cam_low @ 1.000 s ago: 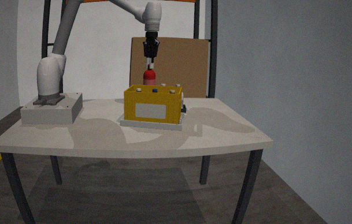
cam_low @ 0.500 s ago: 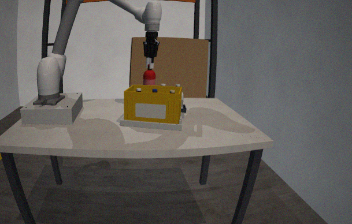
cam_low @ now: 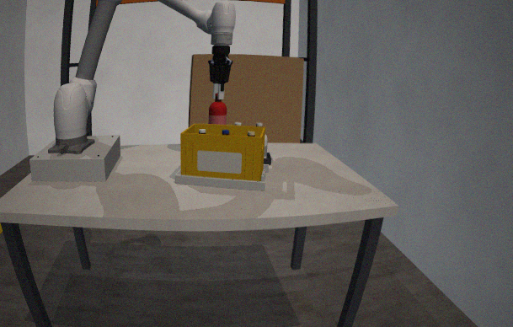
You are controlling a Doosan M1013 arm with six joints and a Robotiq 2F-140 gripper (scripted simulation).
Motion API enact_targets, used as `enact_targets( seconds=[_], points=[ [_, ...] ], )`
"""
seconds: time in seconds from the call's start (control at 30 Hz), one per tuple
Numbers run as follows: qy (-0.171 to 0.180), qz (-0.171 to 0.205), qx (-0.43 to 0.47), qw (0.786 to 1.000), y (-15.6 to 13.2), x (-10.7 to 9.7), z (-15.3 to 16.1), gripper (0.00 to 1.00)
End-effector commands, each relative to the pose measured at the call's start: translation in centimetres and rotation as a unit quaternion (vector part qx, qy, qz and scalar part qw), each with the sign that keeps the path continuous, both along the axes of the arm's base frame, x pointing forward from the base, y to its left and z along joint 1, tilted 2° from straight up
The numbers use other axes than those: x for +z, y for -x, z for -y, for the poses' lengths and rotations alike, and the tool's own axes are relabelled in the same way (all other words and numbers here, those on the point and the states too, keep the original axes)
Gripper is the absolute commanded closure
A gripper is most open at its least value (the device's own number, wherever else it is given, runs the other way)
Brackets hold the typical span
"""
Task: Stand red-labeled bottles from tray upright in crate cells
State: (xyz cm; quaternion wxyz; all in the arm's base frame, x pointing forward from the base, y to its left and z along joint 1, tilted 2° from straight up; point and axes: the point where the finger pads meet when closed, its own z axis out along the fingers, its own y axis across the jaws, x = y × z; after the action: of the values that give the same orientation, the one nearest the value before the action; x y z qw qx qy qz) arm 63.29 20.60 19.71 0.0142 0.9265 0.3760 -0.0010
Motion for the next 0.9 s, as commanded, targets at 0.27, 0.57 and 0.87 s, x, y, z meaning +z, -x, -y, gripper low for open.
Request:
enact_targets(
  seconds=[0.27, 0.57, 0.87],
  points=[
    [0.0, 0.0, 0.0, 1.0, 0.0, 0.7, 0.0, 1.0],
    [0.0, 0.0, 0.0, 1.0, 0.0, 1.5, 0.0, 1.0],
    [0.0, 0.0, 0.0, 1.0, 0.0, 2.6, -0.1, 1.0]
  ],
)
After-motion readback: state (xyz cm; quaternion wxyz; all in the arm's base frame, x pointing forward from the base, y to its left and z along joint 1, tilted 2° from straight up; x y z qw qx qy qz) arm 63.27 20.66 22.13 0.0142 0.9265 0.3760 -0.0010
